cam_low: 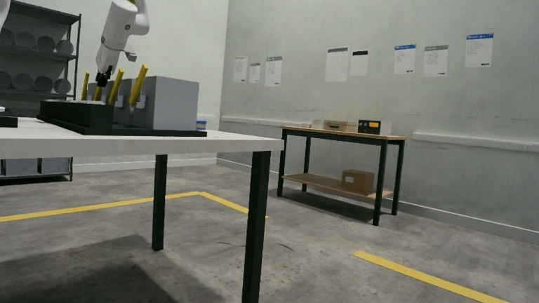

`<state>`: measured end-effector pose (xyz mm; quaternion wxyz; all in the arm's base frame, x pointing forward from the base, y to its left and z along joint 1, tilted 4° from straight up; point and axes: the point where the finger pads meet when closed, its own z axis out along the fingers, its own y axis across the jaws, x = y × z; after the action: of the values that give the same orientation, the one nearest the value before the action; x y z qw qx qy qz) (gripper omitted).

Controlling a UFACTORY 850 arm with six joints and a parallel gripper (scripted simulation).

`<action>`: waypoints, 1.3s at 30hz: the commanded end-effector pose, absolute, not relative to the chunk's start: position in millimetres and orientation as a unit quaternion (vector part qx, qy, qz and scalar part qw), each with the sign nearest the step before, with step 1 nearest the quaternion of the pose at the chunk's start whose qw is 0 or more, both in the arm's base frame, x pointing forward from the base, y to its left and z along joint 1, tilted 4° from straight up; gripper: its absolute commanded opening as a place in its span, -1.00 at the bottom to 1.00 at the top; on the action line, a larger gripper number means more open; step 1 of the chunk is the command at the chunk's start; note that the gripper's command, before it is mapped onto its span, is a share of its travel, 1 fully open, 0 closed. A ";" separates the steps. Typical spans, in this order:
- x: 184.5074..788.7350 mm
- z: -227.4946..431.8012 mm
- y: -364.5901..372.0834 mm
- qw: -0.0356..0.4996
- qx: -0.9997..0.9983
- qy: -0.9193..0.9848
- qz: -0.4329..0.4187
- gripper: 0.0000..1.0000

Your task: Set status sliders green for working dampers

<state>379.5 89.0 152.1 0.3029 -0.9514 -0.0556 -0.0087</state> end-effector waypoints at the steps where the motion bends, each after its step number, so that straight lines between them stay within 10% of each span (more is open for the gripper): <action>1: 380.0 152.4 88.9 0.304 -0.951 -0.056 -0.009 -0.62; 39: 380.0 152.4 88.9 0.304 -0.951 -0.056 -0.009 -0.22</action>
<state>379.4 88.9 151.9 0.3043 -0.9509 -0.0557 -0.0085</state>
